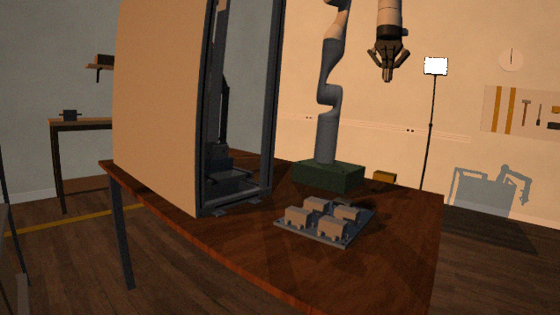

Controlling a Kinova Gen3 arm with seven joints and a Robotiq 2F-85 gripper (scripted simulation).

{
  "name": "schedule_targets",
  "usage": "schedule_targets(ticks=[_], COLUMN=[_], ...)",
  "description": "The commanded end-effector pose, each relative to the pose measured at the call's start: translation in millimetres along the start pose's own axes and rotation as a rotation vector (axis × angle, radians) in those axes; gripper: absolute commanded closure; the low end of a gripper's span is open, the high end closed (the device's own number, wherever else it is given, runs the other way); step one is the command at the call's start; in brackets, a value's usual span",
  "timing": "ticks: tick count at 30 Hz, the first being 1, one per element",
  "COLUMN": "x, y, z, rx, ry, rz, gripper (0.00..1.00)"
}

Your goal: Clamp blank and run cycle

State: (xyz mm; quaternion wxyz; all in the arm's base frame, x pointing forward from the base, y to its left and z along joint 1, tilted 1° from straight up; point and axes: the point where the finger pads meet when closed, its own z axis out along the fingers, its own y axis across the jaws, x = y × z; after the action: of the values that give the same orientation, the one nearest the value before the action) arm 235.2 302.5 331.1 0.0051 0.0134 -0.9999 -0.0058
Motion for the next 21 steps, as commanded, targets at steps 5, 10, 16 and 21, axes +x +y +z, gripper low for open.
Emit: schedule_targets(ticks=[5, 10, 16, 21], x=[-0.1, -0.1, -0.1, -0.1], y=[0.2, 0.2, 0.2, 0.2], z=[-0.6, -0.6, -0.6, -0.6], rx=[-0.001, -0.001, -0.001, -0.001], ry=[-0.001, -0.001, -0.001, -0.001], rz=[0.0, 0.0, 0.0, 0.0], gripper=[0.0, 0.0, 0.0, 0.0])
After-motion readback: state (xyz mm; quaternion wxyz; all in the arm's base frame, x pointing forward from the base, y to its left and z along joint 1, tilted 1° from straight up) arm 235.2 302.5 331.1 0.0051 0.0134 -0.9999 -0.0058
